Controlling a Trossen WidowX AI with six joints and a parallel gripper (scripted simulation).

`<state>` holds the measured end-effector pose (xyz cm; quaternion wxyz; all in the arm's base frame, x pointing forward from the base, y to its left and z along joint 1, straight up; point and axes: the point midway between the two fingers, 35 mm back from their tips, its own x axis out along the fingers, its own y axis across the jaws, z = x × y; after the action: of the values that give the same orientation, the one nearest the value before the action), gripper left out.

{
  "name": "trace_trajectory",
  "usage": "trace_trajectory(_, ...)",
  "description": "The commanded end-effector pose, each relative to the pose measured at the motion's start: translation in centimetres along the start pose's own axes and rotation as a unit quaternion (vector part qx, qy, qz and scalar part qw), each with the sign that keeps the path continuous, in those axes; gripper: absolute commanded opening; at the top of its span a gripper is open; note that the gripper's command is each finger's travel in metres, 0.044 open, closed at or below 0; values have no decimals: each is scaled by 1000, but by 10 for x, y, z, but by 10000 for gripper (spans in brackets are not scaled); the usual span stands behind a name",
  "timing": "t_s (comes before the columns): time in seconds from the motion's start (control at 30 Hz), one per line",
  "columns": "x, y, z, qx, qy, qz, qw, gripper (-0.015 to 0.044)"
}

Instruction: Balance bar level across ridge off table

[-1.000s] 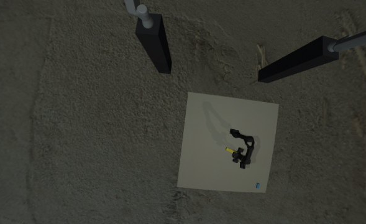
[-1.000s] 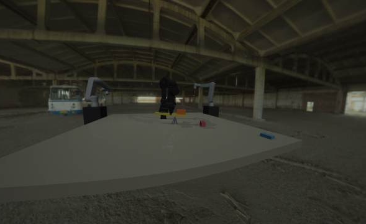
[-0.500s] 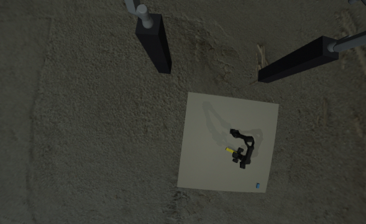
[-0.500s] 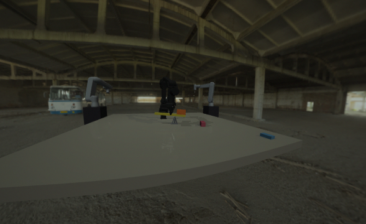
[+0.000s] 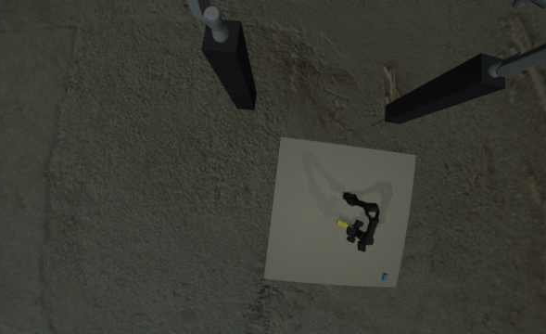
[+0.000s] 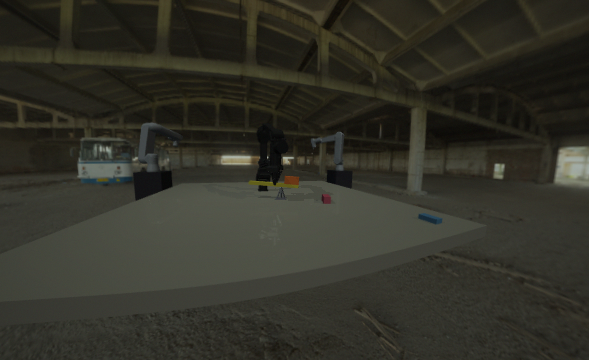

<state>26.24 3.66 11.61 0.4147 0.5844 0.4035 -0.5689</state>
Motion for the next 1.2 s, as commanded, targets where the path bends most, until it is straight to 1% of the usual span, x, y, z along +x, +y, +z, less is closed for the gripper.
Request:
trace_trajectory(0.0, 0, 0, -1, -1, 2, 0, 1000, 0)
trace_trajectory(1.17, 3, 0, -1, -1, 2, 0, 1000, 0)
